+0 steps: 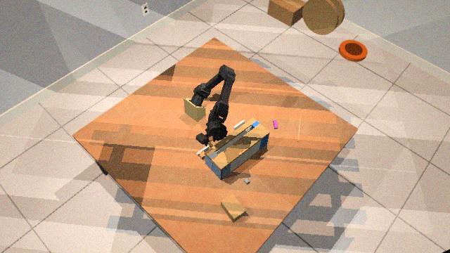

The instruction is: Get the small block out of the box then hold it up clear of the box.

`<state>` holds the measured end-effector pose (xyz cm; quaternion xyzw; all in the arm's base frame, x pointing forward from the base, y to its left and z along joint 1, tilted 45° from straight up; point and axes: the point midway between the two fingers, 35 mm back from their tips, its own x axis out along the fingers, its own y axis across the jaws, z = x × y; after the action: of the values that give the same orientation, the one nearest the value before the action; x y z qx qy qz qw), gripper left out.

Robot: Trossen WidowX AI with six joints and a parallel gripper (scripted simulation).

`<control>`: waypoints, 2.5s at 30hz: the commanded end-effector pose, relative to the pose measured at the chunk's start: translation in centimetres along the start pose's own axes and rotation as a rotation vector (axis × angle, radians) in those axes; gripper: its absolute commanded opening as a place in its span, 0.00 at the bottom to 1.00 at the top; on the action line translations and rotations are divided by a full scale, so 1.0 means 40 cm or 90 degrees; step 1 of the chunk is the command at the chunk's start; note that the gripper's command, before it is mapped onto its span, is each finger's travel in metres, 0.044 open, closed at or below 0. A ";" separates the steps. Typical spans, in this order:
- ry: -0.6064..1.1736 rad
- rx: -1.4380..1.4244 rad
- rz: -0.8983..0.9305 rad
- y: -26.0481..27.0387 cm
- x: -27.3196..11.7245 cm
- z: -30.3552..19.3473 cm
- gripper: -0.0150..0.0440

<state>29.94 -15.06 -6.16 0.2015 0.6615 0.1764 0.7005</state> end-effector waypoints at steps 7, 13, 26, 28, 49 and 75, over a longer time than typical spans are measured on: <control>-0.035 0.827 0.109 -0.050 -0.006 -0.031 0.74; -0.021 1.062 0.149 -0.061 -0.007 -0.039 0.74; 0.057 1.567 0.248 -0.085 -0.010 -0.057 0.74; 0.075 1.642 0.263 -0.089 -0.011 -0.059 0.74; 0.213 2.029 0.331 -0.105 -0.014 -0.072 0.74; 0.215 2.029 0.332 -0.048 0.224 -0.101 0.74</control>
<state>26.47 -12.29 -14.74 -0.7646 -0.1785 0.5251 0.3283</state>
